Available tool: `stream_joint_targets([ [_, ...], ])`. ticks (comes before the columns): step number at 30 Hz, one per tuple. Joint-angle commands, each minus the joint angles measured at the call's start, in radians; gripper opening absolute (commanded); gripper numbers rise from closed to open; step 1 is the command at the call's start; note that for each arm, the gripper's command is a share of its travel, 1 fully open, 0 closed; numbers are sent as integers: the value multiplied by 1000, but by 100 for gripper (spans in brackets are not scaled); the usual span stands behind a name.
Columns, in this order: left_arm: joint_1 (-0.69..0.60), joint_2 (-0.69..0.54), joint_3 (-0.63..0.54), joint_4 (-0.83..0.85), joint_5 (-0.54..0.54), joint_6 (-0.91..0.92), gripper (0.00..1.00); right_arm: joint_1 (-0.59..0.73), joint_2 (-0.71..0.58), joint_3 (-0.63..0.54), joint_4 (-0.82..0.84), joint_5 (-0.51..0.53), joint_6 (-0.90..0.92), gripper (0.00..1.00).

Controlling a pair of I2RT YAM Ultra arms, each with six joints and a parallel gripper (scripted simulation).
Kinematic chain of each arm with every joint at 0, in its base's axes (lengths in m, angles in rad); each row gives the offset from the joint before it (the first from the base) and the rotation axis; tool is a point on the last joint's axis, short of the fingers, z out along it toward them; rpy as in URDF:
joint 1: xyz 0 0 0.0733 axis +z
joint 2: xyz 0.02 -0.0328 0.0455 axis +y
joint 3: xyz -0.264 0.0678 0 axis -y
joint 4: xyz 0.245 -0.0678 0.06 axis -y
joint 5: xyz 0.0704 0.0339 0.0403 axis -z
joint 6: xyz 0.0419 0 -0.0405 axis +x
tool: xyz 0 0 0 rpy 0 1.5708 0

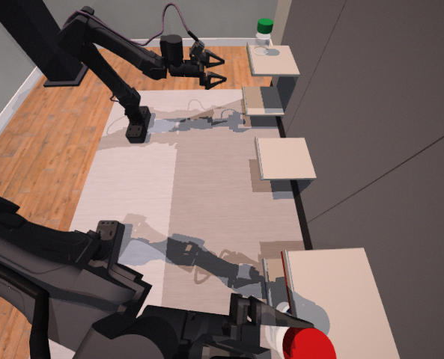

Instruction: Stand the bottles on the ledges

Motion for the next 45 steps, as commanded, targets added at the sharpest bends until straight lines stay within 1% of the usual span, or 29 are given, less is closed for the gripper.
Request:
stream_joint_targets([
  [1,-8,-10,0,3,-4,2,100,10,-39,-8,45,17,-1,50],
  [9,-8,-10,0,3,-4,2,100,10,-46,16,49,25,0,50],
  [13,-8,-10,0,3,-4,2,100,9,-61,81,-53,25,-4,50],
  [26,-8,-10,0,3,-4,2,100,11,-42,94,-26,31,-5,50],
  [32,-8,-10,0,3,-4,2,100,22,9,127,0,46,-7,50],
  [37,-8,-10,0,3,-4,2,100,38,84,194,26,63,-10,50],
  [38,-8,-10,0,3,-4,2,100,39,95,207,6,50,-8,50],
  [41,-8,-10,0,3,-4,2,100,47,136,246,35,71,-11,50],
  [43,-8,-10,0,3,-4,2,100,47,136,246,35,71,-11,50],
  [45,-8,-10,0,3,-4,2,100,53,168,279,39,76,-11,50],
])
